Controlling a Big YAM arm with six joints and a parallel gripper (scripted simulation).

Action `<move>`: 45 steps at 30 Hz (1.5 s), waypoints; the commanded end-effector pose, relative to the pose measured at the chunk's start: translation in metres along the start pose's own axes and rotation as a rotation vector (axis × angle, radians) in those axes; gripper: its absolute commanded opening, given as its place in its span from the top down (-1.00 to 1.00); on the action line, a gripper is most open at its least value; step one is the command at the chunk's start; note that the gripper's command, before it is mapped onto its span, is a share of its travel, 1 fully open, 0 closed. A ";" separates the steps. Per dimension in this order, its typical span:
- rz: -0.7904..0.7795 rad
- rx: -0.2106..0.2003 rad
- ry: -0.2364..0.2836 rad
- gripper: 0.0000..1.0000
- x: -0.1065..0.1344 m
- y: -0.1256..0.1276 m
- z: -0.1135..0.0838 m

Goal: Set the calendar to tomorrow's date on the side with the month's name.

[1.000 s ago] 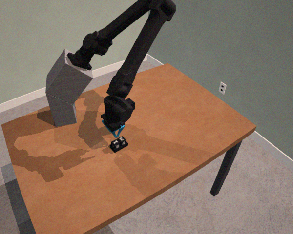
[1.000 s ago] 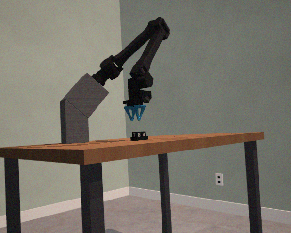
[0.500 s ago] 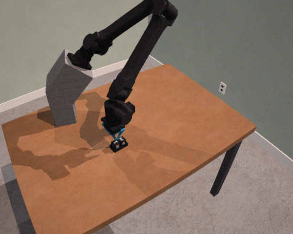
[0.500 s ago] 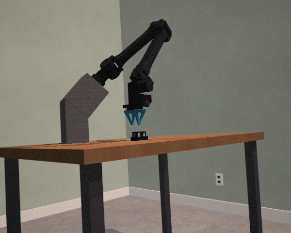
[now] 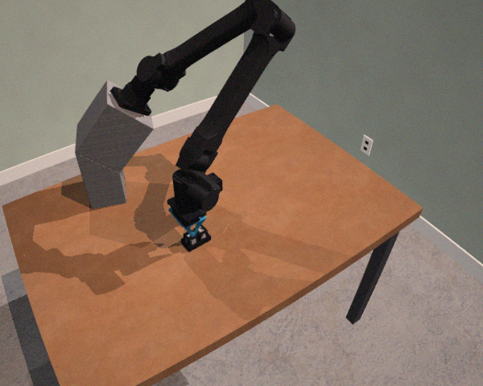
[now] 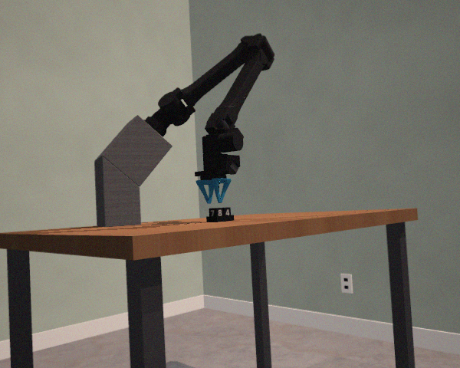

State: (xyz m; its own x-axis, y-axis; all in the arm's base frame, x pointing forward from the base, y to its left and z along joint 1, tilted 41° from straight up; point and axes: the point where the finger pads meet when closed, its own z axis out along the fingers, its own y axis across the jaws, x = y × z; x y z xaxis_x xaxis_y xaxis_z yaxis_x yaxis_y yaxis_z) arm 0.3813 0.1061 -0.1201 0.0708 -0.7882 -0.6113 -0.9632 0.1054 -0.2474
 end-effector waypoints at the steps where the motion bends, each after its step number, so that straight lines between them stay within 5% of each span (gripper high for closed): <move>1: -0.008 0.006 -0.004 0.07 -0.005 -0.004 0.007; 45: -0.016 0.011 -0.006 0.07 -0.007 -0.004 0.008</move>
State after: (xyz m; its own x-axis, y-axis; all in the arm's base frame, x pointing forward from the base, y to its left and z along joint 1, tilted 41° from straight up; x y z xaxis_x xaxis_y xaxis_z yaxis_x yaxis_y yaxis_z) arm 0.3845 0.1107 -0.1234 0.0726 -0.7873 -0.6123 -0.9620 0.1067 -0.2513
